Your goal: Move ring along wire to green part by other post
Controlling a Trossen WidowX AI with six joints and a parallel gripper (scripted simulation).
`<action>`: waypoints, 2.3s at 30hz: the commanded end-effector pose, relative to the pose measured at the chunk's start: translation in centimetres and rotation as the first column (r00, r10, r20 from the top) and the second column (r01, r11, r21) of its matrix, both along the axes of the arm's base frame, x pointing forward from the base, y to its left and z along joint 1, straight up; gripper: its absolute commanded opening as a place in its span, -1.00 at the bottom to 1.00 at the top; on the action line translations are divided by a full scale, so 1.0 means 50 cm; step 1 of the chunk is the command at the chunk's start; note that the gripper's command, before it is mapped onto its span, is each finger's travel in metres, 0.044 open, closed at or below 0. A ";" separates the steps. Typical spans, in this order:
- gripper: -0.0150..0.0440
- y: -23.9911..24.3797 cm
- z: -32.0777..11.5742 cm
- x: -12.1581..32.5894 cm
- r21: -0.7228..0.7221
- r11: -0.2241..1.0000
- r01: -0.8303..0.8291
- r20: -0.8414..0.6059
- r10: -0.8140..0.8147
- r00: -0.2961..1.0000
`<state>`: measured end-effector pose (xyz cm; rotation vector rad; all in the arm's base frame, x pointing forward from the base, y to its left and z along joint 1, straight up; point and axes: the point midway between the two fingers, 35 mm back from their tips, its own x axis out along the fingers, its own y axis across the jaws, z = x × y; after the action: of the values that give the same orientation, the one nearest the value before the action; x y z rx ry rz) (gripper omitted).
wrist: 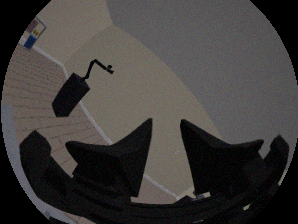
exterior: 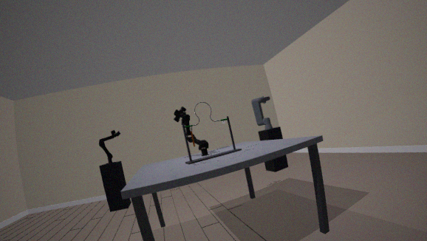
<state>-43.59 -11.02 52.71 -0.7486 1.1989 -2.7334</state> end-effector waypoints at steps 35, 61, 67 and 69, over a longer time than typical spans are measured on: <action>0.05 0.310 0.214 1.010 -0.377 0.025 0.926 -0.572 -0.792 -0.212; 0.05 -0.104 -0.337 1.445 -0.721 -0.672 0.169 0.040 -0.285 -0.958; 0.05 -0.170 -0.500 1.428 -0.713 -0.701 -0.011 0.206 -0.194 -0.959; 0.05 -0.180 -0.567 1.413 -0.693 -0.718 -0.067 0.272 -0.175 -0.946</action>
<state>28.02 -19.16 28.95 -0.0052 -0.2946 0.0755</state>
